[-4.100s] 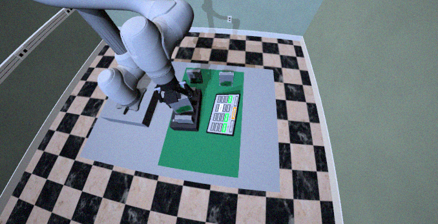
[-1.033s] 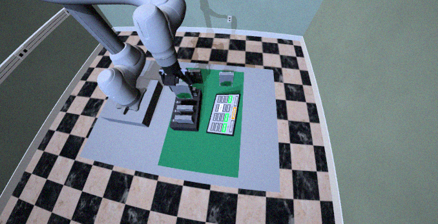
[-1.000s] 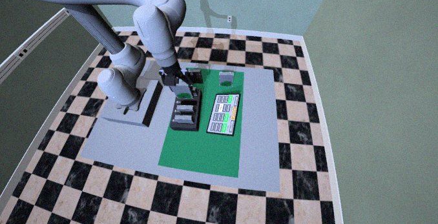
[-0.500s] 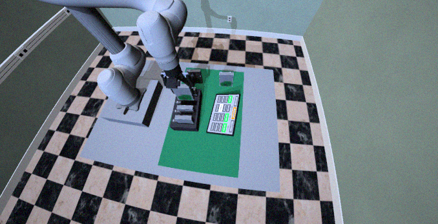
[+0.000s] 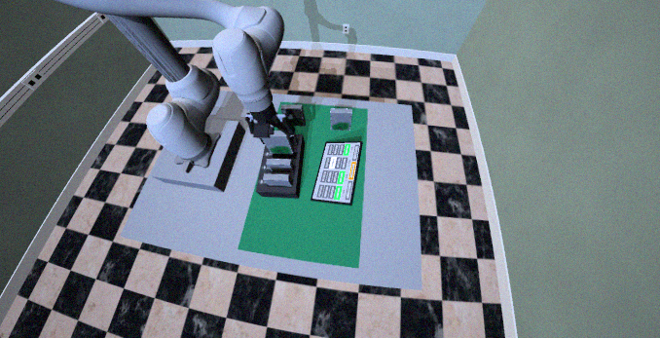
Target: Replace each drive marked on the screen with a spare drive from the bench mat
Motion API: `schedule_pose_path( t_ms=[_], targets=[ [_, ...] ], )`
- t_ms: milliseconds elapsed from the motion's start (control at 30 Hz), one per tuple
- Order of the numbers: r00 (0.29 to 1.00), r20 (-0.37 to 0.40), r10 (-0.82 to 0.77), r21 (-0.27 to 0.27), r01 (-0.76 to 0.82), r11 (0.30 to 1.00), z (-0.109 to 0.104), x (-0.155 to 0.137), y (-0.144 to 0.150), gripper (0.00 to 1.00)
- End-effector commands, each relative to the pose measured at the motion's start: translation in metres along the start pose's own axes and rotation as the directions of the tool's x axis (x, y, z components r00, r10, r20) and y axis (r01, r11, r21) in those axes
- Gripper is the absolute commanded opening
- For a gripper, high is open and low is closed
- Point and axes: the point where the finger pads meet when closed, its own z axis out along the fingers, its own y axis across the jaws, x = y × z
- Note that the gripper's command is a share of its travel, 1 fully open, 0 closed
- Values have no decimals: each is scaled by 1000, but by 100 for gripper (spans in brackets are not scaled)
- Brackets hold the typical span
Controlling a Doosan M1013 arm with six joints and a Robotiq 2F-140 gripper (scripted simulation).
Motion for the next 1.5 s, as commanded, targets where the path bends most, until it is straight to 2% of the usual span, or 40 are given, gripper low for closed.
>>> schedule_pose_path(
  t_ms=[0, 467, 1467],
  targets=[
    [1000, 0, 0, 1, 0, 1000, 1, 0, -1, 10],
    [1000, 0, 0, 1, 0, 1000, 21, 0, -1, 10],
    [1000, 0, 0, 1, 0, 1000, 29, 0, -1, 10]
  ],
)
